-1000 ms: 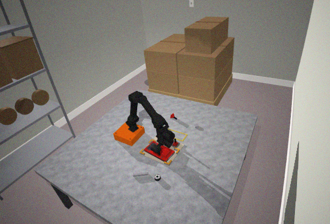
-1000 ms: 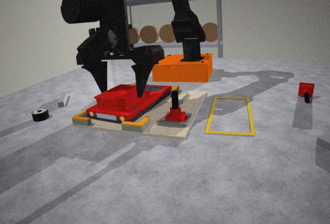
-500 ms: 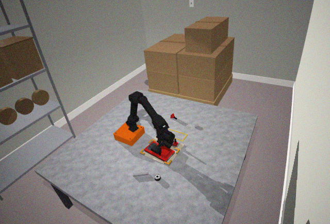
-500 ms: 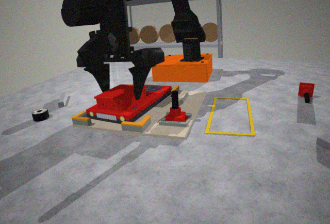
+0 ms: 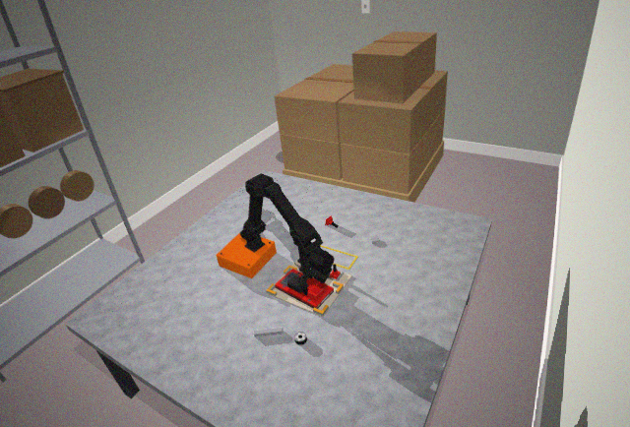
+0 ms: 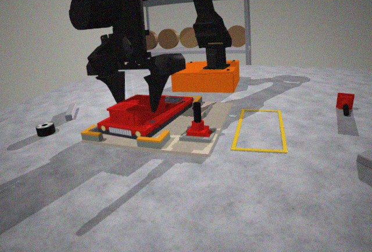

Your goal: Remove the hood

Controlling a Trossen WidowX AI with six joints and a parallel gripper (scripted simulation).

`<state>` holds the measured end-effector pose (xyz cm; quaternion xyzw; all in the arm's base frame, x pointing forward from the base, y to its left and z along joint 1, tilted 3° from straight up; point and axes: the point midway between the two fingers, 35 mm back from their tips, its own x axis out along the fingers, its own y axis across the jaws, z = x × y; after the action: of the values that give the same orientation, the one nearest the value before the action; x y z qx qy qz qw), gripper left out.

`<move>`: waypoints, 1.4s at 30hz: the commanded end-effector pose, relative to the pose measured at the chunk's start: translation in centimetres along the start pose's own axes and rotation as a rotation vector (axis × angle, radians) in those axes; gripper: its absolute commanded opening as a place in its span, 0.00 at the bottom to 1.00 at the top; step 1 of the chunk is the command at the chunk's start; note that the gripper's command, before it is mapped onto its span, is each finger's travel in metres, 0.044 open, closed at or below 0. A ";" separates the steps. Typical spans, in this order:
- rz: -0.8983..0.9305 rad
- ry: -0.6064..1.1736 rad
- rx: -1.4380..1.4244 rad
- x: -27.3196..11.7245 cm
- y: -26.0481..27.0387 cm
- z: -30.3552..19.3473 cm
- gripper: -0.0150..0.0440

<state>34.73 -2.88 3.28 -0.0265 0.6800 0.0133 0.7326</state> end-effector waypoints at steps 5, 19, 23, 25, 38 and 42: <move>-0.001 -0.002 0.000 -0.6 0.0 0.1 0.25; -0.001 -0.002 0.000 -1.5 0.0 0.1 0.25; 0.000 -0.001 0.000 -1.8 0.0 0.1 0.25; 0.000 -0.001 0.000 -1.9 0.0 0.1 0.25; 0.000 -0.001 0.000 -2.7 0.0 0.1 0.25; 0.000 -0.001 0.000 -3.4 0.0 0.1 0.25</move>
<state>34.31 -2.80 5.83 -0.0265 0.6843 0.0142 0.7285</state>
